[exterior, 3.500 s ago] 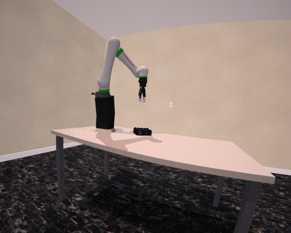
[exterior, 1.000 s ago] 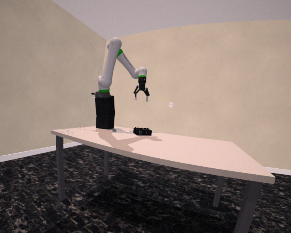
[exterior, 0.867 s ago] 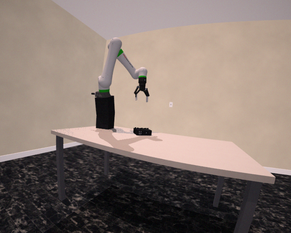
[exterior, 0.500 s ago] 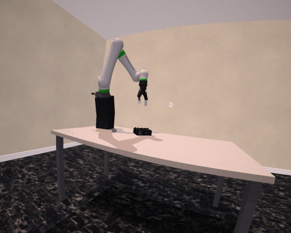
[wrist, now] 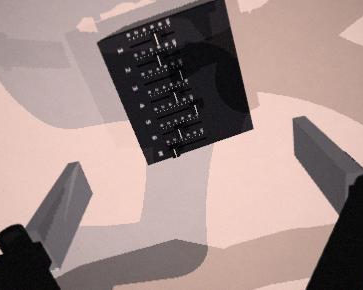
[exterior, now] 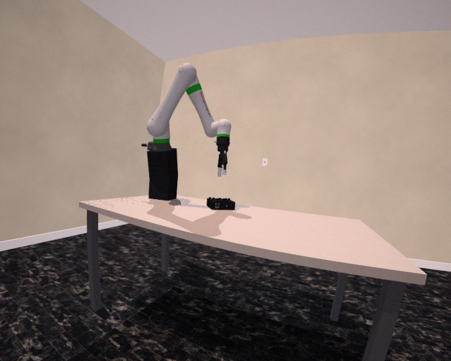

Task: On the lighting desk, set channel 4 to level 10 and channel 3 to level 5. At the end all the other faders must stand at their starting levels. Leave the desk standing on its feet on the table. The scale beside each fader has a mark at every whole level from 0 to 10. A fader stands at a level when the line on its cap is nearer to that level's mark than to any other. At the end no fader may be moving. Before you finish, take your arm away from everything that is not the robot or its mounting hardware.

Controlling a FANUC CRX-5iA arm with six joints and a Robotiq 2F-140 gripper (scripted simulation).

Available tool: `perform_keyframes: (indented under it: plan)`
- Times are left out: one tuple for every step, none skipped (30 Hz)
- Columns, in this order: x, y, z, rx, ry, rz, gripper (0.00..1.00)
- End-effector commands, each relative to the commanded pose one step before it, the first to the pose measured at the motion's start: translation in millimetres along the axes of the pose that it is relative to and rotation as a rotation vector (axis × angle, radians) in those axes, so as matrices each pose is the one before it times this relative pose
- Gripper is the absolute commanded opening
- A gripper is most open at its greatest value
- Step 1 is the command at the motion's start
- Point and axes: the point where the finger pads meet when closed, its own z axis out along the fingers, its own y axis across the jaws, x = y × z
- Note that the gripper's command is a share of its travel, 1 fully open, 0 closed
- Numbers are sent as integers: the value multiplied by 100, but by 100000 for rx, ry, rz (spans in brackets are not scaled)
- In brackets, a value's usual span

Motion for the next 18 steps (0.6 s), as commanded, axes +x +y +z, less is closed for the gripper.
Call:
perform_keyframes:
  plan:
    - [293, 968, 2316, 4030, 839, -27611, 100]
    - [-93, 124, 414, 181, 104, -3987, 100]
    - [-86, 101, 352, 156, 147, -3783, 100]
    - [-76, 79, 291, 182, 214, -4481, 100]
    - [-64, 60, 231, 248, 215, -5065, 100]
    - [-52, 42, 174, 298, 211, -5088, 100]
    - [-39, 28, 123, 343, 222, -5022, 100]
    - [-26, 17, 78, 395, 238, -4987, 100]
    - [-15, 8, 42, 461, 254, -4958, 100]
    - [-6, 3, 16, 544, 272, -4918, 100]
    - [-1, 0, 2, 644, 298, -4855, 100]
    - [0, 0, 0, 747, 342, -4744, 100]
    - [0, 0, 0, 913, 376, -4630, 100]
    - [0, 0, 0, 1156, 422, -4486, 100]
    - [0, 0, 0, 1286, 428, -3731, 100]
    - [0, 0, 0, 0, 0, 0, 100]
    - [0, 0, 0, 0, 0, 0, 100]
    - [0, 0, 0, 0, 0, 0, 100]
